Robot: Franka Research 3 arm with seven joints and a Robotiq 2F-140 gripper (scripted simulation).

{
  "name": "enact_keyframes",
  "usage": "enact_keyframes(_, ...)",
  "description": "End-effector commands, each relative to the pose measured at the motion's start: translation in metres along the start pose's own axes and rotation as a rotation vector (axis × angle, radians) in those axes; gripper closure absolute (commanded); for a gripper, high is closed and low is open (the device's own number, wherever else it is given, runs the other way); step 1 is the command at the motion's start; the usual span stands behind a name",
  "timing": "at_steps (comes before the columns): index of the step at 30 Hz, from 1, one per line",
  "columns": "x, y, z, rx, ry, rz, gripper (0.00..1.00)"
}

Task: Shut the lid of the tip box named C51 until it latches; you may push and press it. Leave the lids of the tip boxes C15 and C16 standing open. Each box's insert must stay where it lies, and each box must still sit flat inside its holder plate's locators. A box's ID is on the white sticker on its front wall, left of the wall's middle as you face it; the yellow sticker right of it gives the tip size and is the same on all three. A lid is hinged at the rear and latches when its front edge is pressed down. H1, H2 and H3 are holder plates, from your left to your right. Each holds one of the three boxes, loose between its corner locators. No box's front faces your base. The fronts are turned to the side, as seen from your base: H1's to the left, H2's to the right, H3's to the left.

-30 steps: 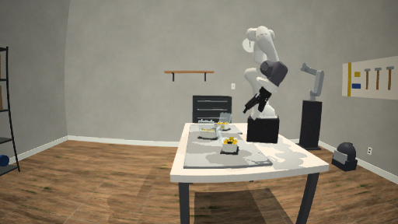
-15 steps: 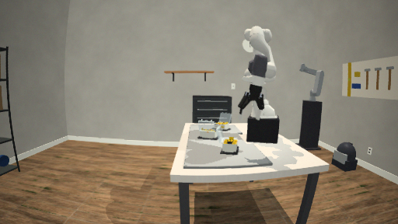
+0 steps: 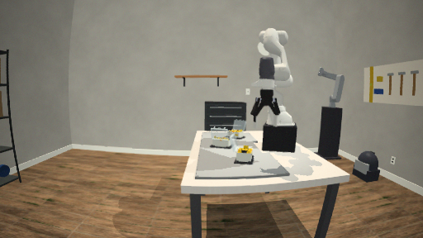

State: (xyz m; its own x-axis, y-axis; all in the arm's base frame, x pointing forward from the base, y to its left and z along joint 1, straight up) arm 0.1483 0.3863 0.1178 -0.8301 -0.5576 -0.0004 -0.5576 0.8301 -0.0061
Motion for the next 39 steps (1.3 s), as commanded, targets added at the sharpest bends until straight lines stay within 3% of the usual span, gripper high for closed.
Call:
enact_keyframes(1,-0.001,0.001,-0.001,-0.010,-0.005,-0.068,0.00)
enact_keyframes(4,-0.001,0.001,-0.001,-0.010,-0.005,-0.068,0.00)
enact_keyframes(20,-0.017,-0.062,-0.025,-0.011,-0.003,0.379,0.00)
enact_keyframes(39,-0.036,-0.140,-0.054,-0.011,-0.003,0.379,0.00)
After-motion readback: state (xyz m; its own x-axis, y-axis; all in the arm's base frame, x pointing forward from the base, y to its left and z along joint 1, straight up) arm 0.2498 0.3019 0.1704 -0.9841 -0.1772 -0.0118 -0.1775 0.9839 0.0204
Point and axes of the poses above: the point where the finger pads meet when closed, its own z axis out along the fingers, its own x axis across the jaws, y = z × x, the point moved 7 cm from there along -z, back along the fingers, and after that the axes turned 5 degrees about -z, right-handed, at the moved point
